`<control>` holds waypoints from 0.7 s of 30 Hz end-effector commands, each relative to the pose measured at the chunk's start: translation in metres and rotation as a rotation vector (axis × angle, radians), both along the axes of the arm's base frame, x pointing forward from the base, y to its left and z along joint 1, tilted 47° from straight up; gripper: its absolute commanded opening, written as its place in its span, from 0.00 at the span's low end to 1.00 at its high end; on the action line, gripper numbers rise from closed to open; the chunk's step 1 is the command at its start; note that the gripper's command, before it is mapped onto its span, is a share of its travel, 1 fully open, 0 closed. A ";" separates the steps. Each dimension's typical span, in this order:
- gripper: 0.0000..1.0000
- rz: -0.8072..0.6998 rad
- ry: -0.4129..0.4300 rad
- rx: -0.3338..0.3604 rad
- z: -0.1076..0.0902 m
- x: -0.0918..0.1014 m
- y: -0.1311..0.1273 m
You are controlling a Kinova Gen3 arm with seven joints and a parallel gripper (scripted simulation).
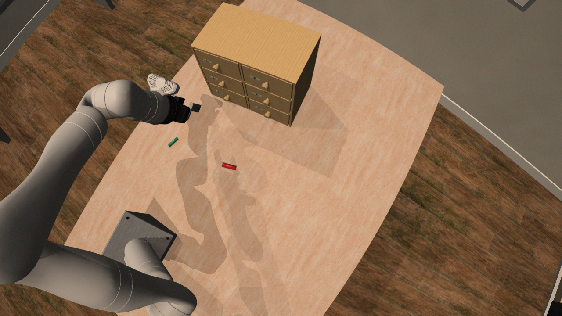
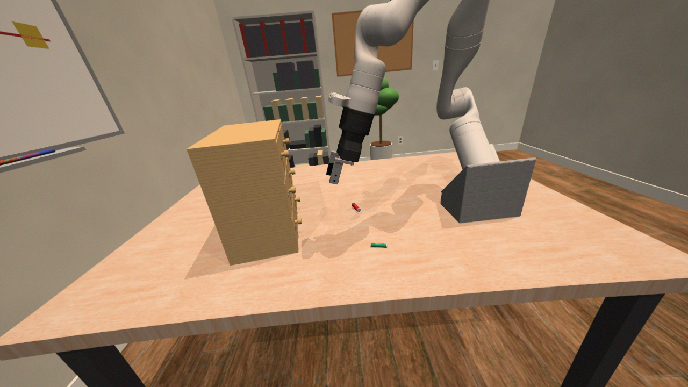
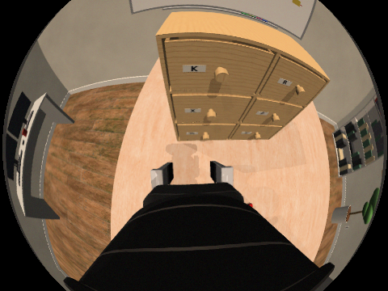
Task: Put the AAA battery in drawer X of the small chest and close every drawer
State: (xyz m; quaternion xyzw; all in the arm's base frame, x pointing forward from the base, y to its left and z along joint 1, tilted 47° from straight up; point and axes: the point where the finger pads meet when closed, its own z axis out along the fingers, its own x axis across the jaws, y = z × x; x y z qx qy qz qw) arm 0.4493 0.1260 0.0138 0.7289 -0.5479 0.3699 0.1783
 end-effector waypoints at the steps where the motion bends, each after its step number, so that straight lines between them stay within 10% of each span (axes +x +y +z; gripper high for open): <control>1: 1.00 -0.016 0.009 0.008 0.002 0.003 0.004; 21: 1.00 -0.122 0.107 -0.010 0.011 -0.005 0.012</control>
